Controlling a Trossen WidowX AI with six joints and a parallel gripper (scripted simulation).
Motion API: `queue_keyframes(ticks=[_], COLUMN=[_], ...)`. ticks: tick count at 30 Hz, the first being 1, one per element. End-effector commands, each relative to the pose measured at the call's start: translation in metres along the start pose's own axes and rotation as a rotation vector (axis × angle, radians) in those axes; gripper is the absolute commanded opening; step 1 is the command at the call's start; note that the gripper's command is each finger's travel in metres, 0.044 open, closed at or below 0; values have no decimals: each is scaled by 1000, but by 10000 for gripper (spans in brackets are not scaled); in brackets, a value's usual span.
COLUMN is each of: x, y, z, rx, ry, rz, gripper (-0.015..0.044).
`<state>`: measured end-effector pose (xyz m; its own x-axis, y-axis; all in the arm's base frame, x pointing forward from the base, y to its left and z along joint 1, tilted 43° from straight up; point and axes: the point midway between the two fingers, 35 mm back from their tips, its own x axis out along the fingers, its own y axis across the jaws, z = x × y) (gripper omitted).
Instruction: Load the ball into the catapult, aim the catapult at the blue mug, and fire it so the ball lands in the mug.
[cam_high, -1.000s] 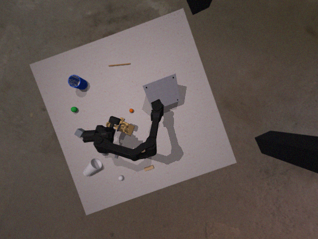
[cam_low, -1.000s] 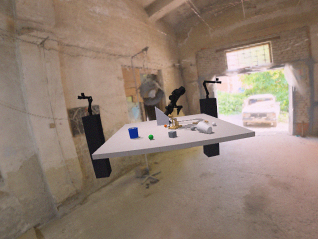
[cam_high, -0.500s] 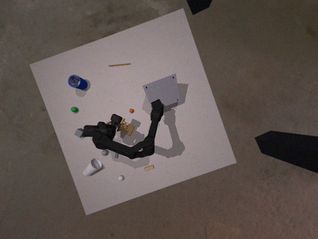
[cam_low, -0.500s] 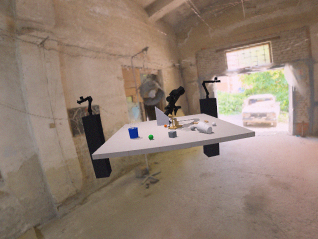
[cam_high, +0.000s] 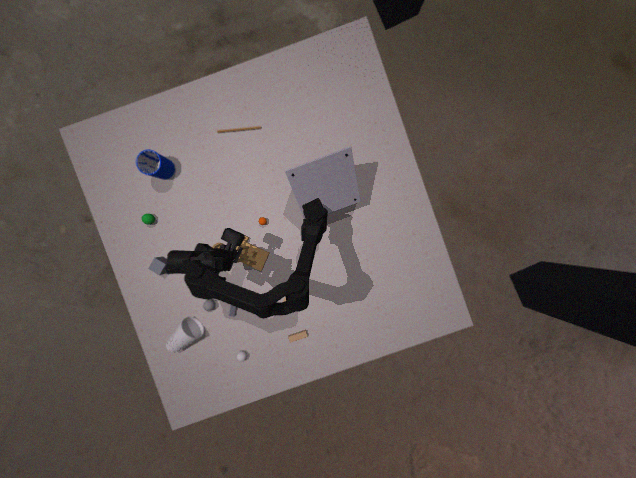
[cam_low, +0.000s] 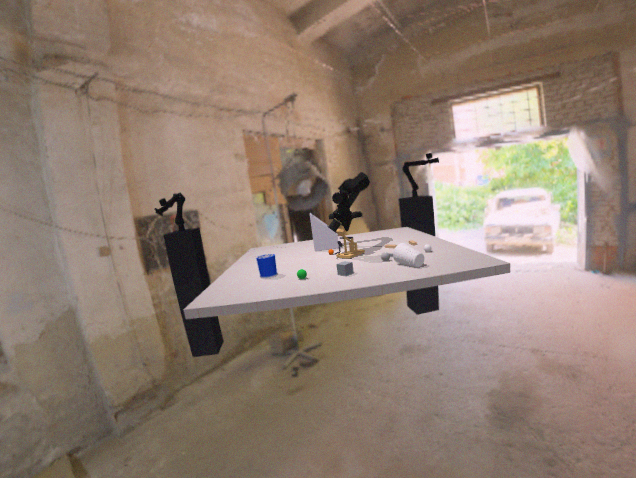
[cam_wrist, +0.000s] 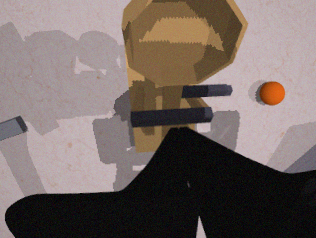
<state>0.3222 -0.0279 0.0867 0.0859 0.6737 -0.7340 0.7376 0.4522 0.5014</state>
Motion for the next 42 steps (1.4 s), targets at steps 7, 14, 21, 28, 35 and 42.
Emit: queue_keyframes(ticks=[7, 14, 21, 28, 35, 42], x=[10, 19, 29, 38, 46, 56], y=[0, 1, 1, 1, 1, 1], z=[7, 13, 19, 25, 30, 34], rx=[-1, -1, -2, -2, -2, -2], ry=[3, 3, 3, 2, 2, 2], rz=[3, 3, 3, 4, 4, 4], gripper=[0, 0, 0, 0, 0, 0])
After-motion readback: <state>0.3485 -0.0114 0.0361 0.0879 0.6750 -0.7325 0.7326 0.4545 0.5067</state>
